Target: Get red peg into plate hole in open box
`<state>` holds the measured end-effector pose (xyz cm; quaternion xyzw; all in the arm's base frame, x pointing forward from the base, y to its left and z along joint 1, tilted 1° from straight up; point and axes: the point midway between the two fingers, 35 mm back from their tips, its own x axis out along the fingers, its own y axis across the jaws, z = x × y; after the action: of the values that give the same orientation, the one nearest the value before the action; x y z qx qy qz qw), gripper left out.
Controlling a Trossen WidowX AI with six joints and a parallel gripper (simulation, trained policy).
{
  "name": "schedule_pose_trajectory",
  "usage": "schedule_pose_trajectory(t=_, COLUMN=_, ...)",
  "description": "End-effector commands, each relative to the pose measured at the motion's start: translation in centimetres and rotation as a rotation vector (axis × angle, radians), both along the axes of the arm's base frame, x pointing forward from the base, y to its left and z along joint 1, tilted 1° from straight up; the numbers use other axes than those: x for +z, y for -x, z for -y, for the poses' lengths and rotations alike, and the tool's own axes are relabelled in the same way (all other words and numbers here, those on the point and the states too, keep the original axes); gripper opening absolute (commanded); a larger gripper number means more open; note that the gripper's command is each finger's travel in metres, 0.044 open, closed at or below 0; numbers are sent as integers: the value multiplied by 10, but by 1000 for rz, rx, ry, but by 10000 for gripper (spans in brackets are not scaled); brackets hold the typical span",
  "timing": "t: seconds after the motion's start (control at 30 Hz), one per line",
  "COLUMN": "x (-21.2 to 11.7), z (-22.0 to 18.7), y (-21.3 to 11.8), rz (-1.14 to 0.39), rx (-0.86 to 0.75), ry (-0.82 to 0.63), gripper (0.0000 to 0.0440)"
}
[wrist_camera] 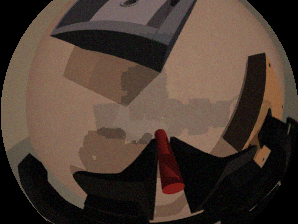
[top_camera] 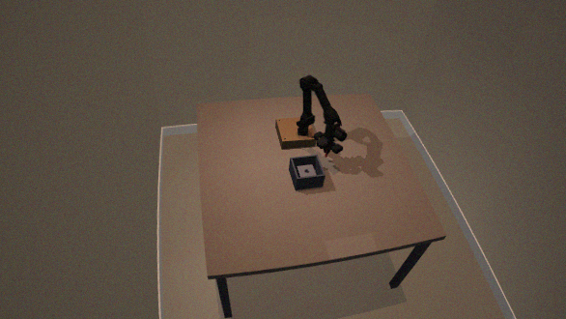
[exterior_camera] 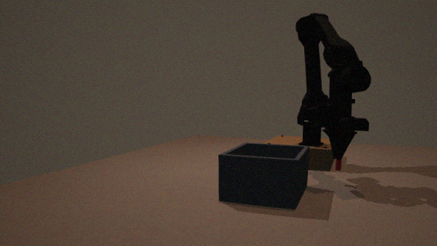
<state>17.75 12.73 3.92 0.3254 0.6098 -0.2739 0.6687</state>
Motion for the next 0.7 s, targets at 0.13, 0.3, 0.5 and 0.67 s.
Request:
schedule_pose_trajectory(t=0.13, x=31, z=8, y=-22, rz=80, rx=33, ry=28, gripper=2)
schedule_pose_trajectory(t=0.3, x=50, z=15, y=-37, rz=116, rx=34, ry=45, gripper=0)
schedule_pose_trajectory(t=0.5, x=69, z=28, y=-57, rz=151, rx=20, ry=64, gripper=0)
schedule_pose_trajectory(t=0.67, x=76, z=43, y=-72, rz=160, rx=-7, ry=78, gripper=0)
